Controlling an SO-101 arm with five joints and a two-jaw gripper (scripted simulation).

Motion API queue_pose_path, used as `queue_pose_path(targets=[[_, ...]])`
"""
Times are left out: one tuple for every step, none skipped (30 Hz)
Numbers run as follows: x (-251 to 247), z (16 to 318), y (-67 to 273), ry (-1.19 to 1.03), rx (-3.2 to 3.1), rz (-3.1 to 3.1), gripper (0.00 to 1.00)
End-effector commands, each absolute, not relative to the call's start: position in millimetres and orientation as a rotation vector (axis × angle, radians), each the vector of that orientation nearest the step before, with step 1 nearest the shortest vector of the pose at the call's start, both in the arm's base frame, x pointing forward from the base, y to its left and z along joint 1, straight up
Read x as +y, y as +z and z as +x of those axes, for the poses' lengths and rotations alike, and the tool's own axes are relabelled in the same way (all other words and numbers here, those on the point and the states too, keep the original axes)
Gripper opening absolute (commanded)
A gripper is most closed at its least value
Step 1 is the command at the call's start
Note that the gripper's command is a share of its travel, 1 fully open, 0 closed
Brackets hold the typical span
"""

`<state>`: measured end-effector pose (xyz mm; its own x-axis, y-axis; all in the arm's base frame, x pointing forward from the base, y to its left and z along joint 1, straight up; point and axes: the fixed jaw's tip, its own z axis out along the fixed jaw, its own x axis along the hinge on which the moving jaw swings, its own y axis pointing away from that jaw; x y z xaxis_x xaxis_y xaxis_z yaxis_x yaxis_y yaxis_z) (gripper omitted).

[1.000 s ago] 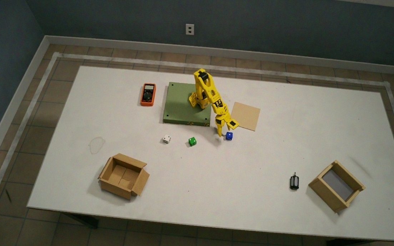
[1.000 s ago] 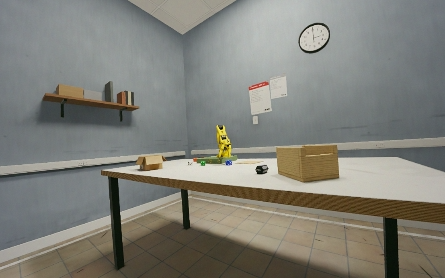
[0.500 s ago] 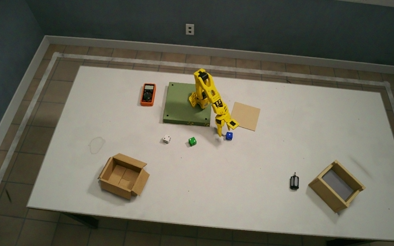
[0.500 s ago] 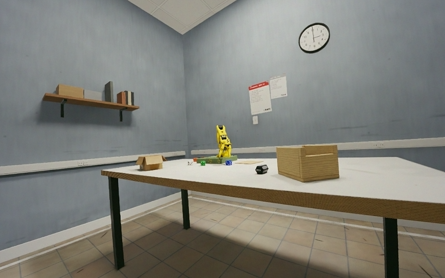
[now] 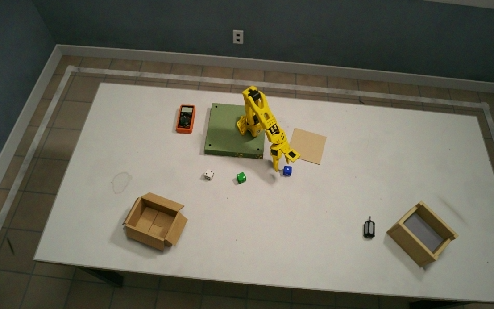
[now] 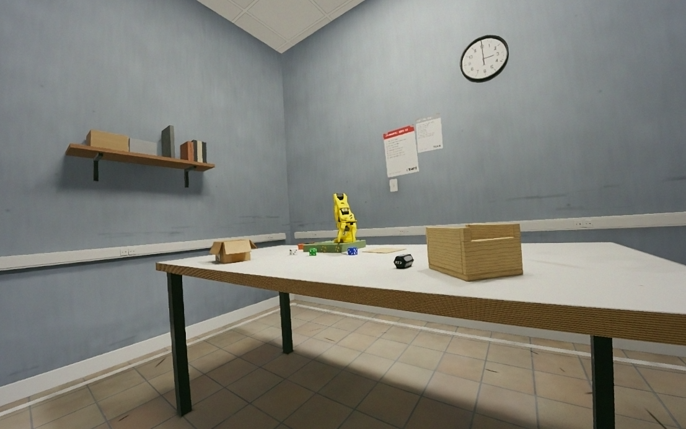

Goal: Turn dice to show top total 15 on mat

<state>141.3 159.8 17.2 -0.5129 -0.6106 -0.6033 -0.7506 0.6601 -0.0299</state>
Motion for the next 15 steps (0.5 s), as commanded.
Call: queue_pose_path(targets=[[170.0,147.0,37.6,0.367,2.194,-1.010,0.35],[171.6,148.5,43.0,0.378,2.170,-0.999,0.35],[173.1,150.0,48.8,0.389,2.143,-0.987,0.35],[174.7,151.4,55.0,0.400,2.116,-0.974,0.35],[176.0,152.6,61.2,0.412,2.088,-0.961,0.35],[176.0,152.6,61.2,0.412,2.088,-0.961,0.35],[176.0,152.6,61.2,0.412,2.088,-0.961,0.35],[177.3,153.8,67.6,0.423,2.060,-0.948,0.35],[178.4,154.8,73.8,0.433,2.032,-0.936,0.35],[179.3,155.6,79.9,0.444,2.006,-0.923,0.35],[180.0,156.3,85.7,0.453,1.980,-0.912,0.35],[180.6,156.9,91.1,0.461,1.957,-0.901,0.35],[181.0,157.3,96.0,0.469,1.936,-0.891,0.35],[181.4,157.6,100.3,0.476,1.917,-0.883,0.35],[181.6,157.8,104.0,0.481,1.901,-0.875,0.35]])
